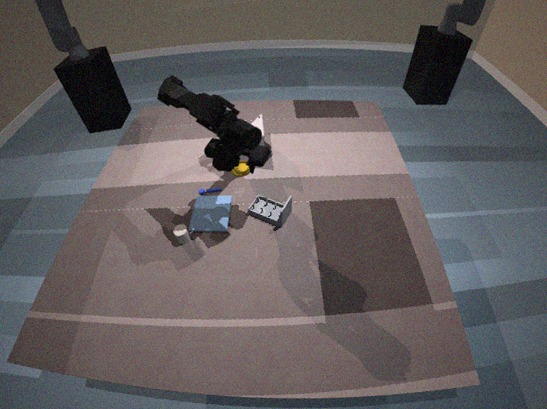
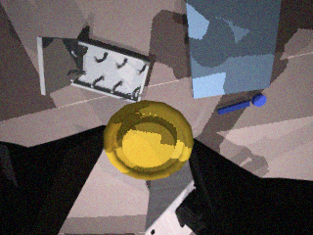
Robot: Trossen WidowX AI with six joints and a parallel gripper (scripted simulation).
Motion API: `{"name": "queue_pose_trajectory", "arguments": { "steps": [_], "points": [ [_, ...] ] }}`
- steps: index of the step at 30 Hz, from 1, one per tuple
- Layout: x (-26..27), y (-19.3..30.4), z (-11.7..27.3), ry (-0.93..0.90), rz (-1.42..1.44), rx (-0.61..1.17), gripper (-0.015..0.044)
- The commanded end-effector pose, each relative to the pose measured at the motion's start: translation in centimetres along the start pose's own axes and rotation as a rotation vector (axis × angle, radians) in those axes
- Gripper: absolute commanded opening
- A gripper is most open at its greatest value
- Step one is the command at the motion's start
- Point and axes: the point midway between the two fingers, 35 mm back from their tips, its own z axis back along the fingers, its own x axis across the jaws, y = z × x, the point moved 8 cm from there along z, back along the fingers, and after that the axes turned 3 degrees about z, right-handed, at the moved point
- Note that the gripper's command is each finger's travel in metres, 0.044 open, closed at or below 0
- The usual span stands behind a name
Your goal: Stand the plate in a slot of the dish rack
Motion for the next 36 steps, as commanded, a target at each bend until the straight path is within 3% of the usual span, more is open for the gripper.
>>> {"name": "queue_pose_trajectory", "arguments": {
  "steps": [1,19,36],
  "points": [
    [-0.4,-0.3,-1.3,-0.06,0.076,0.065,0.0],
    [-1.6,-1.4,-6.4,-0.36,0.375,0.206,0.0],
    [-3.0,-1.9,-10.6,-0.696,0.636,0.128,0.0]
  ]
}}
